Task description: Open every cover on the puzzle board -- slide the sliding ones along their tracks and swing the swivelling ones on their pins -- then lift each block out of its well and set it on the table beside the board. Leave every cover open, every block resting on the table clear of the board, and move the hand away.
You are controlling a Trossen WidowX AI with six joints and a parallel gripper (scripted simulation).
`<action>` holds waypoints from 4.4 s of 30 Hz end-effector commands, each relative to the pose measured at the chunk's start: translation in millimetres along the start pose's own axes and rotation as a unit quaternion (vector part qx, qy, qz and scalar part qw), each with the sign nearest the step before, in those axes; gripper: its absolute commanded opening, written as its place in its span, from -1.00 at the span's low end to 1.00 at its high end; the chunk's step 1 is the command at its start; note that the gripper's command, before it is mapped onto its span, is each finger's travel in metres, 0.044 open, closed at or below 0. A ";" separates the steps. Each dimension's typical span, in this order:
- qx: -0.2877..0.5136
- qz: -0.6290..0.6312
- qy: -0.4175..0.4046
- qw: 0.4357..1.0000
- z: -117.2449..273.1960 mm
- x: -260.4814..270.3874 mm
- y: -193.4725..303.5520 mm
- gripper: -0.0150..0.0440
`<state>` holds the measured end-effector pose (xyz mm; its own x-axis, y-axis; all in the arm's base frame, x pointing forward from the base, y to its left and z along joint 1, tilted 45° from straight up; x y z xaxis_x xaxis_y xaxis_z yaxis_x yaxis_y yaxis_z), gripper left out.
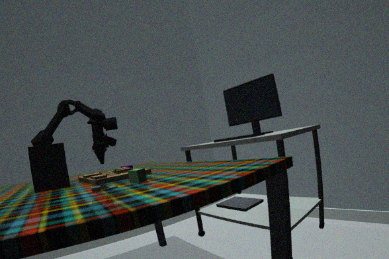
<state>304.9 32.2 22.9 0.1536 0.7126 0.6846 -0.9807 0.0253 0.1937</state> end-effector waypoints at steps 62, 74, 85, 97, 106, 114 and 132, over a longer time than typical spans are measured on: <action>0.000 0.001 0.000 1.000 -52.8 0.6 0.3 0.00; 0.000 0.001 0.000 1.000 -56.6 0.6 0.3 0.00; 0.000 0.001 0.000 1.000 -64.5 0.6 0.4 0.00; -0.002 0.003 0.002 1.000 -61.7 0.6 -0.4 -0.22; -0.002 0.003 0.002 1.000 -54.7 0.4 -1.0 -0.22; -0.001 0.002 0.002 1.000 -44.3 0.2 -1.5 -0.22; -0.001 0.001 0.001 1.000 -21.0 0.1 -1.3 -0.22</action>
<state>301.2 51.5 3.0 0.1562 0.7131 0.6835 -0.9796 0.0230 0.1999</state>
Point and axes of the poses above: the point midway between the two fingers, 35 mm back from their tips, its own z axis back along the fingers, its own x axis across the jaws, y = z × x, the point moved 7 cm from there along z, back along the fingers, and after that the axes turned 14 degrees about -z, right-handed, at the moved point
